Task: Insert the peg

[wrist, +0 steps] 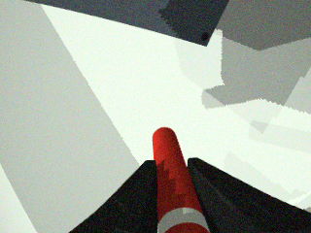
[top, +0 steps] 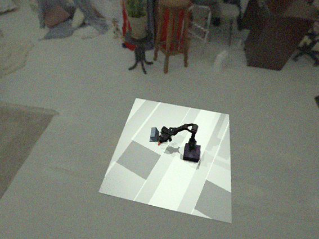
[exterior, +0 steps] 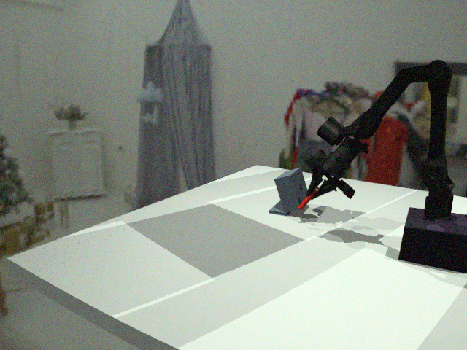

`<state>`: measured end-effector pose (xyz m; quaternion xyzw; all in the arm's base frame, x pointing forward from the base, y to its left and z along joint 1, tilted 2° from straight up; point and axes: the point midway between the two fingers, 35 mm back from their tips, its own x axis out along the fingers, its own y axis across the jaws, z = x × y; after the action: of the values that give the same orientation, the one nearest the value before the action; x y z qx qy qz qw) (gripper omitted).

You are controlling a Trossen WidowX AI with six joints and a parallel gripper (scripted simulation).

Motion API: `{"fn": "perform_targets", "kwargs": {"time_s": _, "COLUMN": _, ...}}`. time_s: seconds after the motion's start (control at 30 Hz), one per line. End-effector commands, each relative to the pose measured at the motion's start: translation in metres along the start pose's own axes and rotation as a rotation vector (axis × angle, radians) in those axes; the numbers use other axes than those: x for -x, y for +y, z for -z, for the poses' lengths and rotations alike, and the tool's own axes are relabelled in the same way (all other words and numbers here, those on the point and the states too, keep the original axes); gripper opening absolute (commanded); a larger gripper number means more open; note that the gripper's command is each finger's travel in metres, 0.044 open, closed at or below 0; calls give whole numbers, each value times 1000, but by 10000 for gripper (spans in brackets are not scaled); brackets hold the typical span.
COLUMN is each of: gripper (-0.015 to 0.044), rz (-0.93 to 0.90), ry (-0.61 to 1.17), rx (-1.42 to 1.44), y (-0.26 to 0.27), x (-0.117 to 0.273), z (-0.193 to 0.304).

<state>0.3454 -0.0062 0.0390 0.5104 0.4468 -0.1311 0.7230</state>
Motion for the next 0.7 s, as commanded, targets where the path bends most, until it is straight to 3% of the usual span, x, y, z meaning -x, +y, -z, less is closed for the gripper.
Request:
{"fn": "perform_targets", "kwargs": {"time_s": 0.0, "gripper": 0, "rz": -19, "ry": -5, "rx": -39, "y": -6, "x": 1, "z": -2}}
{"fn": "perform_targets", "kwargs": {"time_s": 0.67, "gripper": 0, "rz": -119, "ry": -60, "rx": -165, "y": -19, "x": 11, "z": -20}}
